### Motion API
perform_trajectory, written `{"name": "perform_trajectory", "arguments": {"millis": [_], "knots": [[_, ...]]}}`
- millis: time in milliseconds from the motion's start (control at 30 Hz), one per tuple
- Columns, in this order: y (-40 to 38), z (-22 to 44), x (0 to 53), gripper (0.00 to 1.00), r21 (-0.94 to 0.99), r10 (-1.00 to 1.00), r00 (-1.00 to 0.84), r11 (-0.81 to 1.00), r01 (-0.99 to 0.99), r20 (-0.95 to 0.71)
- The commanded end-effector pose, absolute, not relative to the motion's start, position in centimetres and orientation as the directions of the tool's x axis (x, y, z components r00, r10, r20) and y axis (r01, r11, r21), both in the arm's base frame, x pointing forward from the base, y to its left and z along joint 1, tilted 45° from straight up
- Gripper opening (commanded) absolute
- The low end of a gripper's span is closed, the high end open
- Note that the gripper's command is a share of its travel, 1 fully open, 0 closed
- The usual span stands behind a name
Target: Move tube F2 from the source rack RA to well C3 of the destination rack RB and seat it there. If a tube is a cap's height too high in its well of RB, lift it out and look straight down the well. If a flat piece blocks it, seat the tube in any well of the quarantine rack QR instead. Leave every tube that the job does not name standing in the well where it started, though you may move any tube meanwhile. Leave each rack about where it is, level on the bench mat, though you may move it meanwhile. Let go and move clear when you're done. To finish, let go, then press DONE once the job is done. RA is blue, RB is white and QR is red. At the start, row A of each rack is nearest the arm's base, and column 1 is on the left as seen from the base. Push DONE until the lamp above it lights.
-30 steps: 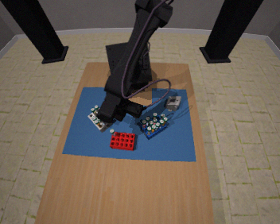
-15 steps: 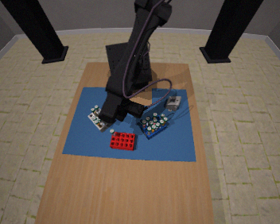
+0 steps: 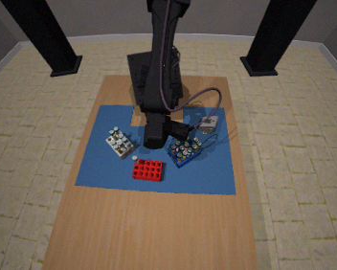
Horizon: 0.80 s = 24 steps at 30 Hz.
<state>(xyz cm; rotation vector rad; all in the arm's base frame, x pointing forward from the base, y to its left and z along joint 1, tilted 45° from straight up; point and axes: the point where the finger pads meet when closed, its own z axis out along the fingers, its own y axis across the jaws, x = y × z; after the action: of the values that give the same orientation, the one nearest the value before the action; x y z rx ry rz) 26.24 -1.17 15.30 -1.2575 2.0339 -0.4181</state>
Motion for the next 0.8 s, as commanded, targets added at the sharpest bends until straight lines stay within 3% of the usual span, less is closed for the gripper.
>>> {"name": "perform_trajectory", "arguments": {"millis": [0,300,767], "knots": [[-1.3,16.8,26.6,0.0,-0.622,-0.859,-0.322,0.51,-0.594,-0.397],[-1.4,16.5,26.6,0.0,-0.613,-0.857,-0.33,0.513,-0.6,-0.395],[4.5,16.1,26.4,0.0,-0.596,-0.855,-0.336,0.516,-0.615,-0.395]]}}
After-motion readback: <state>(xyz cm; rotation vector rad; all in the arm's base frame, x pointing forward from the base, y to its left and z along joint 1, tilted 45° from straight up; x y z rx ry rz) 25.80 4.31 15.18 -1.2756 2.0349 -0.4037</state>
